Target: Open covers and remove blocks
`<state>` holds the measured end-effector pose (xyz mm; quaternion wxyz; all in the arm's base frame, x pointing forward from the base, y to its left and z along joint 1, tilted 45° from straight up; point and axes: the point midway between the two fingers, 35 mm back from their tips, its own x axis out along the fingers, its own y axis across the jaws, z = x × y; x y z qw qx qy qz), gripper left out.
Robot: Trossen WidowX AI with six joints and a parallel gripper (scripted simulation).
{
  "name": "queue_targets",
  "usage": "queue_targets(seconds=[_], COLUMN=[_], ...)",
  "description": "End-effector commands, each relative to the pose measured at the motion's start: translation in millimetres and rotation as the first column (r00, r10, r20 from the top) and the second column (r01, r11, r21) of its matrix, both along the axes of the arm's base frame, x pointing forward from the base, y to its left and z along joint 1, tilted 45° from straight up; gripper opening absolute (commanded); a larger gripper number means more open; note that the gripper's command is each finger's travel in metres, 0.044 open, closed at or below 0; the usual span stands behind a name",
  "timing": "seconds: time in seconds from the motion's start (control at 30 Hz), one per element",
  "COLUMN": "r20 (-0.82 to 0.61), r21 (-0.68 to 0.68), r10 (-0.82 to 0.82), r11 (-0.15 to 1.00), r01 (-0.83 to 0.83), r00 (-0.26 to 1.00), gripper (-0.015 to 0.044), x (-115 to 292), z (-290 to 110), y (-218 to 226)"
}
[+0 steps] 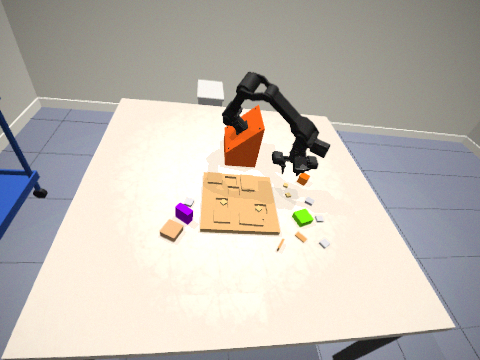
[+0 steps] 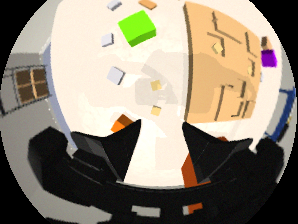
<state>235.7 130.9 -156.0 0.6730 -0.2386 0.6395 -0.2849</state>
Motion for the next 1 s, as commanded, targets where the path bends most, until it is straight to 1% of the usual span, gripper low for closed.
queue_targets(seconds=[0.0, 0.13, 0.27, 0.47, 0.63, 0.8, 0.97], r20=[-0.145, -0.313, -0.46, -0.62, -0.686, -0.683, -0.608], r21=[0.02, 0.063, 0.135, 0.285, 0.435, 0.593, 0.744], r10=[0.17, 0.352, 0.509, 0.671, 0.722, 0.692, 0.585], r11=[0.985, 0.934, 0.85, 0.676, 0.506, 0.336, 0.185], r01=[-0.169, -0.351, -0.509, -0.68, -0.745, -0.732, -0.642], r00=[0.975, 0.882, 0.728, 0.407, 0.089, -0.236, -0.536], gripper=[0.0204, 0.0099, 0.0, 0.0, 0.0, 0.0, 0.0], x=[19, 35, 51, 74, 92, 110, 125], z=[10, 19, 29, 44, 58, 73, 88], y=[-2, -9, -17, -32, -46, -63, -82])
